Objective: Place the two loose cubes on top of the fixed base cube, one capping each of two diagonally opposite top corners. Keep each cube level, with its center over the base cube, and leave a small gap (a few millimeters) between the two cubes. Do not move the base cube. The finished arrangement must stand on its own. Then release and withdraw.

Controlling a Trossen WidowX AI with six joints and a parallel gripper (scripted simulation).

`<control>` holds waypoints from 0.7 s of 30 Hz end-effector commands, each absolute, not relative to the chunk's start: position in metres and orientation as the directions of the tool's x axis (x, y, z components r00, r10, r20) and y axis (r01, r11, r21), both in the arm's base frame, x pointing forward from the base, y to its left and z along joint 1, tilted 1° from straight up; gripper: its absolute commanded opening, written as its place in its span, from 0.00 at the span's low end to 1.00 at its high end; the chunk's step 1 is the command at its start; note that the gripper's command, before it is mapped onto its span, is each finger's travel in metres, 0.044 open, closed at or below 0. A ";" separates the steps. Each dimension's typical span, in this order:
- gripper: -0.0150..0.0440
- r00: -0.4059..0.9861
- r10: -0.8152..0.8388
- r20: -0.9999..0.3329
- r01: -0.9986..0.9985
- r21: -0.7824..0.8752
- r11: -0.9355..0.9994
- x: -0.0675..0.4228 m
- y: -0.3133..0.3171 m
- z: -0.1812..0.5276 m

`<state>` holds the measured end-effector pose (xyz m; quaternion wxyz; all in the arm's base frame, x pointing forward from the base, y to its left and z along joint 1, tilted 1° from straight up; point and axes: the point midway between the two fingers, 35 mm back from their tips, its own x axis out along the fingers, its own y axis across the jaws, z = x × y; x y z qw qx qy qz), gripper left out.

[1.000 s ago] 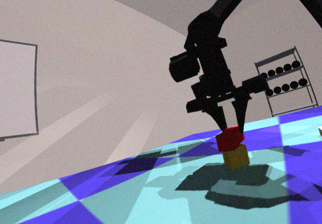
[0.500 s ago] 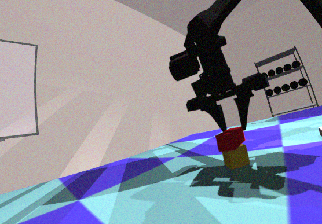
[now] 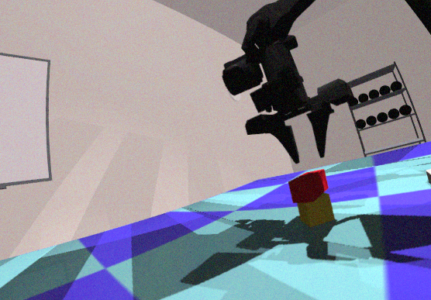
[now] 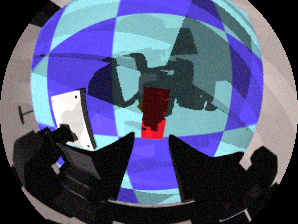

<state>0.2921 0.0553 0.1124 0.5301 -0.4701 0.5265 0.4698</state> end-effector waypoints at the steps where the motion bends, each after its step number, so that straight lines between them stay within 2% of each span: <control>1: 0.60 0.011 0.004 -1.000 -0.993 -0.010 0.116 0.294 0.055 0.120; 17: 0.60 0.011 0.004 -1.000 -0.993 -0.010 0.116 0.293 0.055 0.143; 21: 0.78 0.007 0.003 -1.000 -0.993 -0.006 0.117 0.292 0.055 0.145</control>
